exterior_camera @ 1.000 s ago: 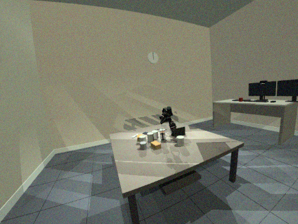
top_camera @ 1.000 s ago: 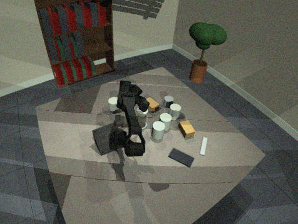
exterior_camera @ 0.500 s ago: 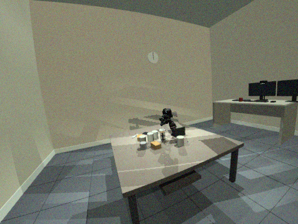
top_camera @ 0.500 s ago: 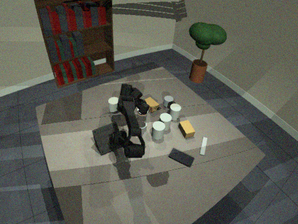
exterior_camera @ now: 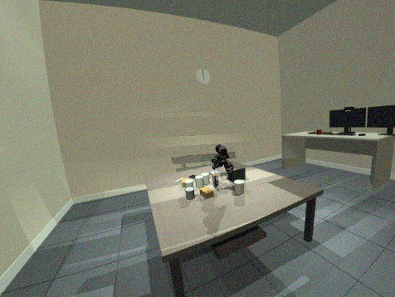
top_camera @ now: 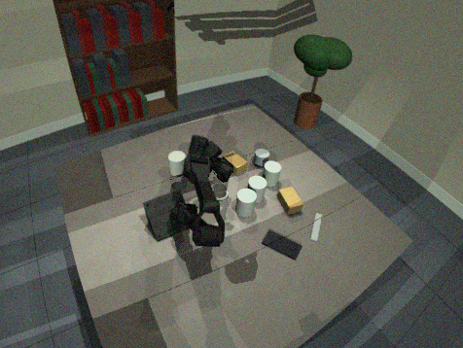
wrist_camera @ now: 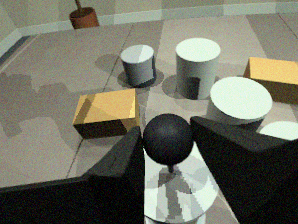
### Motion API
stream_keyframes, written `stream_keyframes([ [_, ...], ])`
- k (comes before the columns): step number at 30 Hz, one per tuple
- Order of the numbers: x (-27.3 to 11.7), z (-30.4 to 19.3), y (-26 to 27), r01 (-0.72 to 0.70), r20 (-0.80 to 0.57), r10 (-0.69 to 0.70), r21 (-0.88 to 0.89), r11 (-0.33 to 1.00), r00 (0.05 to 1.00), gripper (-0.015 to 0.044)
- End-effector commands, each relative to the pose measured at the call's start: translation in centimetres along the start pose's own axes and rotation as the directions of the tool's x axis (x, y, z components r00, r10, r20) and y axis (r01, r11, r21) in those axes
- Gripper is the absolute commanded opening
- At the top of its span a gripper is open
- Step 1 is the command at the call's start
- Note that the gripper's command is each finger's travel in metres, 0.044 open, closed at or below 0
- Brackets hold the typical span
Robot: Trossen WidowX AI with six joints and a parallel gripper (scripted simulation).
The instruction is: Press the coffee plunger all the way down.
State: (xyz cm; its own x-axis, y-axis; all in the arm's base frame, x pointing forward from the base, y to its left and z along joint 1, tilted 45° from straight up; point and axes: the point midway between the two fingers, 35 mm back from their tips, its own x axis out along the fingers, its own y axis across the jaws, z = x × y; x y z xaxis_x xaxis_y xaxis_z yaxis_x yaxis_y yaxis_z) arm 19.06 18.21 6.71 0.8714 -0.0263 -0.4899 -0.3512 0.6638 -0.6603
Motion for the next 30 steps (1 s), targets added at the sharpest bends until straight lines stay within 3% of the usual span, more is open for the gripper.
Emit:
stream_keyframes([
  [1,0.72,-1.47,-0.04,0.0,-0.035,-0.001,-0.031,1.0,0.999,0.0121],
  [30,1.04,-1.12,0.18,0.002,-0.035,-0.003,-0.03,1.0,0.999,0.0121],
])
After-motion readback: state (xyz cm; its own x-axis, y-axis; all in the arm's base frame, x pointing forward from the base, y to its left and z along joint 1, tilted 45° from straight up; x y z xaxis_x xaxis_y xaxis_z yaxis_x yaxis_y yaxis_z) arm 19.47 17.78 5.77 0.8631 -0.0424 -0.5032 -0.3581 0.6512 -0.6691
